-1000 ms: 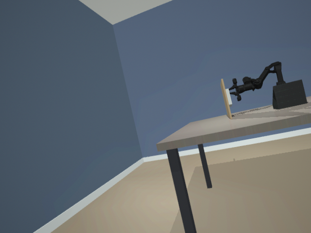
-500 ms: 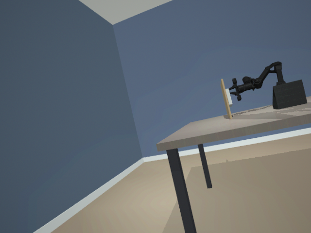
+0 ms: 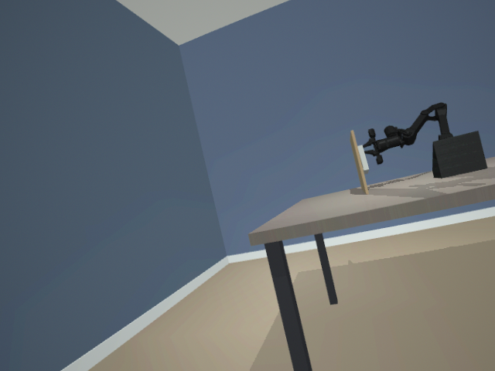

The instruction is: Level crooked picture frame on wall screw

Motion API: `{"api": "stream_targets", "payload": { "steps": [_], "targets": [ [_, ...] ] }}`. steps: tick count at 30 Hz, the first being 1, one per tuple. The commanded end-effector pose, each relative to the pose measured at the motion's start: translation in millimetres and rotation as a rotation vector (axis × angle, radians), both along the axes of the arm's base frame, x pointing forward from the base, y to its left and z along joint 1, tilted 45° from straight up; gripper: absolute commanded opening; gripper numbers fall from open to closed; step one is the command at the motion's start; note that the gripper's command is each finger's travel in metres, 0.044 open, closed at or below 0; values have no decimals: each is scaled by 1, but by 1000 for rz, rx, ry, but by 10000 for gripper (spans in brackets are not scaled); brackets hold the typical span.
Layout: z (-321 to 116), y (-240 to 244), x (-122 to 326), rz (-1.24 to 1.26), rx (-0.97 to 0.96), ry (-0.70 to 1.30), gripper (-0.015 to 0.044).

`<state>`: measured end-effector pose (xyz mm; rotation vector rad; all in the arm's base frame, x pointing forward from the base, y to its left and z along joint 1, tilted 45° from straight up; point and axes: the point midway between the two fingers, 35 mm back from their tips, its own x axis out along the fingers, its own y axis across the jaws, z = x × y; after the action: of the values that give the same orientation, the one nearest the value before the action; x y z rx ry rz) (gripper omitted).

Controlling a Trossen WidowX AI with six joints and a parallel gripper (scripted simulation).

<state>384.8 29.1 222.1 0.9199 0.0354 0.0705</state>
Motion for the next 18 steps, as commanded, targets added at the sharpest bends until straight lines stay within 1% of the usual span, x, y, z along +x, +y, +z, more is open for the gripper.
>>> {"api": "stream_targets", "payload": {
  "steps": [1,18],
  "targets": [
    [5,4,0,12,-4,-14,0],
    [4,3,0,12,-4,-14,0]
  ]
}}
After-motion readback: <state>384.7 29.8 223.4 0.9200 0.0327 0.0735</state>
